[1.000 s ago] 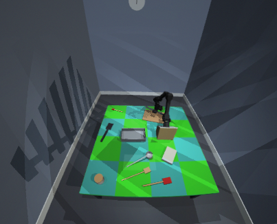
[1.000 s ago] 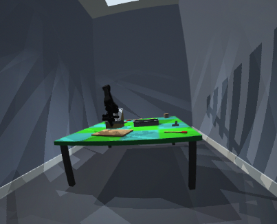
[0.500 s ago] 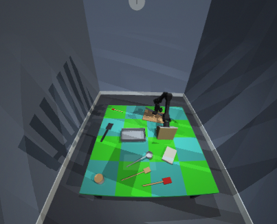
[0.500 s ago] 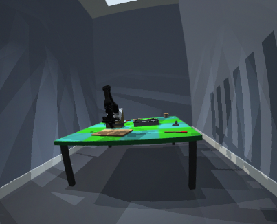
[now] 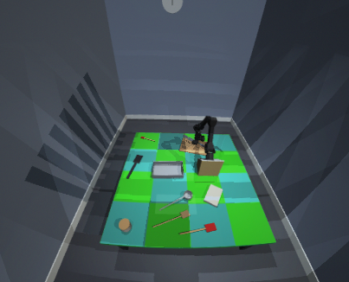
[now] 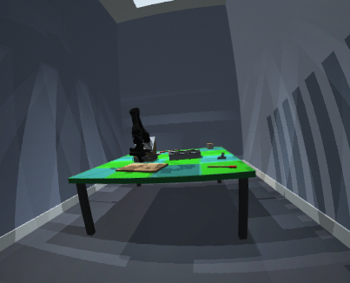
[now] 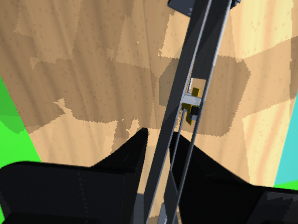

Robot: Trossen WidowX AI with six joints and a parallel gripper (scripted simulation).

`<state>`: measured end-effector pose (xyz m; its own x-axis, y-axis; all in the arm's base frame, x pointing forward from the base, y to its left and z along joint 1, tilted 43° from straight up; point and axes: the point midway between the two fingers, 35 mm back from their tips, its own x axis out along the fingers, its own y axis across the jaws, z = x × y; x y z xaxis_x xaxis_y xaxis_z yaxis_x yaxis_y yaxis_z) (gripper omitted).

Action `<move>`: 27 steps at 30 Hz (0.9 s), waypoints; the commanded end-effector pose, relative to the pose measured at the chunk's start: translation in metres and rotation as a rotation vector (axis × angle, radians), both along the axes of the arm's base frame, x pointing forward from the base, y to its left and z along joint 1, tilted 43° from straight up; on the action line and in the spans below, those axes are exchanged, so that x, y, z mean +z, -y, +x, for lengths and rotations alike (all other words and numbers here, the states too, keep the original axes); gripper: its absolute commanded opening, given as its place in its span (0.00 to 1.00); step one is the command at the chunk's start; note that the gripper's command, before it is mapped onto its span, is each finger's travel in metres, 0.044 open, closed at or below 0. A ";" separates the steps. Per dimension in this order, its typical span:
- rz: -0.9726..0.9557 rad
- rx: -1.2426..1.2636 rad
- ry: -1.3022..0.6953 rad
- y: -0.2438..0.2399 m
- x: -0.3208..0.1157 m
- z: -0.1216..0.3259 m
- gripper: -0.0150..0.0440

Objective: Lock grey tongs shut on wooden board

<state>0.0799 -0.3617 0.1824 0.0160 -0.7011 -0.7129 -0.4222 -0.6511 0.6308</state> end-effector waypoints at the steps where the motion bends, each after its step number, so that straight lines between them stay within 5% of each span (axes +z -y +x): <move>1: 0.000 0.000 0.000 0.000 0.000 0.000 0.53; 12: 0.000 0.000 0.000 0.000 0.000 0.000 1.00; 27: 0.020 0.006 -0.013 -0.066 0.047 -0.126 1.00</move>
